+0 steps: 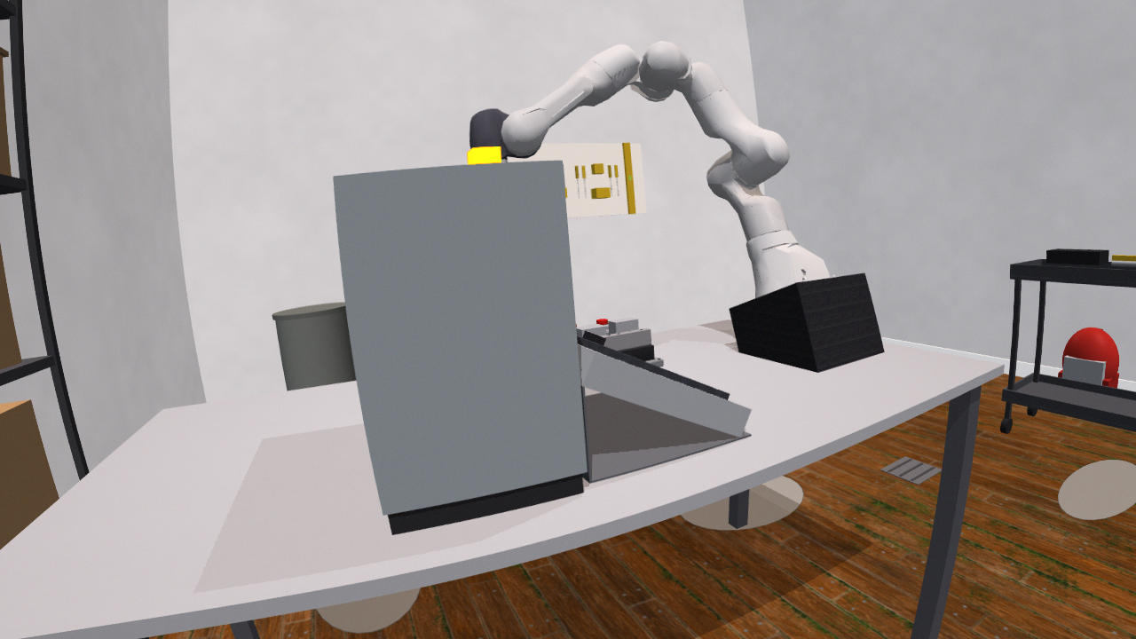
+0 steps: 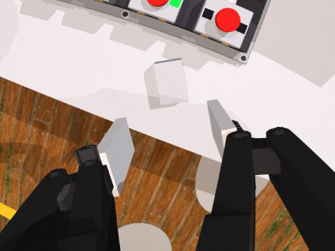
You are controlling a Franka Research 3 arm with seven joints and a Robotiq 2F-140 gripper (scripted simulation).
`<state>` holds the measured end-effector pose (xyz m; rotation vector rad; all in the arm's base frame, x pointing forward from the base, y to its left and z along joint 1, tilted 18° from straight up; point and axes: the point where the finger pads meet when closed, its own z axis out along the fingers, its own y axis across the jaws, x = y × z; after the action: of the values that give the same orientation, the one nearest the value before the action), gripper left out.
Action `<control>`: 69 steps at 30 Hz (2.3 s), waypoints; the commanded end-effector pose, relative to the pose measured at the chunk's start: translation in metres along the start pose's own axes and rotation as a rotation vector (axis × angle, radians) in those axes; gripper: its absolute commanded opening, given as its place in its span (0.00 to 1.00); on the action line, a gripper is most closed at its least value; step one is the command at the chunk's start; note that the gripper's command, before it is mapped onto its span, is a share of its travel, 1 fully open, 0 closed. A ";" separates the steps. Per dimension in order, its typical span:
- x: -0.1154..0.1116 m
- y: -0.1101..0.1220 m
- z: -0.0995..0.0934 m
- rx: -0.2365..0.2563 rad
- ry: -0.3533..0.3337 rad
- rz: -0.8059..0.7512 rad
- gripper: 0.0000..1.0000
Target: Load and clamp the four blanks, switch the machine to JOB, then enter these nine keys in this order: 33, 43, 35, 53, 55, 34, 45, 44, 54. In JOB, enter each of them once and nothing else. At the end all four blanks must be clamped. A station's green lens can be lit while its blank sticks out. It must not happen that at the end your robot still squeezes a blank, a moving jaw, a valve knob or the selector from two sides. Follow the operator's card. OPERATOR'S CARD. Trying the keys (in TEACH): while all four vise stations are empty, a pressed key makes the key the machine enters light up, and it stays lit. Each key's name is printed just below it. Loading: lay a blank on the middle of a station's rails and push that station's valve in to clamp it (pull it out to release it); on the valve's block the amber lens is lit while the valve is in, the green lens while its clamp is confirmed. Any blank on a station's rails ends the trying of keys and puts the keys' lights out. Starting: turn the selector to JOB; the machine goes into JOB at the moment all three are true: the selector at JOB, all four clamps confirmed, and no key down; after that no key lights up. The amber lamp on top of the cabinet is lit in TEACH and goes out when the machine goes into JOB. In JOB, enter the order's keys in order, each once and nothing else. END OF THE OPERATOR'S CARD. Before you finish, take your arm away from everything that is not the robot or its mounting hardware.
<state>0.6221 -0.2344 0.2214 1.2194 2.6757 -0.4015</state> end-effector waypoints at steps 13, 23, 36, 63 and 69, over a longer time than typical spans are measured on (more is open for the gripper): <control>0.001 0.000 0.009 0.004 0.002 0.047 0.40; 0.001 0.000 0.038 0.004 0.002 0.047 0.40; 0.001 -0.001 0.097 0.004 0.002 0.047 0.40; 0.001 -0.001 0.181 0.004 0.002 0.047 0.40; 0.001 -0.001 0.183 0.004 0.002 0.047 0.40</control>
<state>0.6257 -0.2908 0.0477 1.2921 2.6464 -0.4056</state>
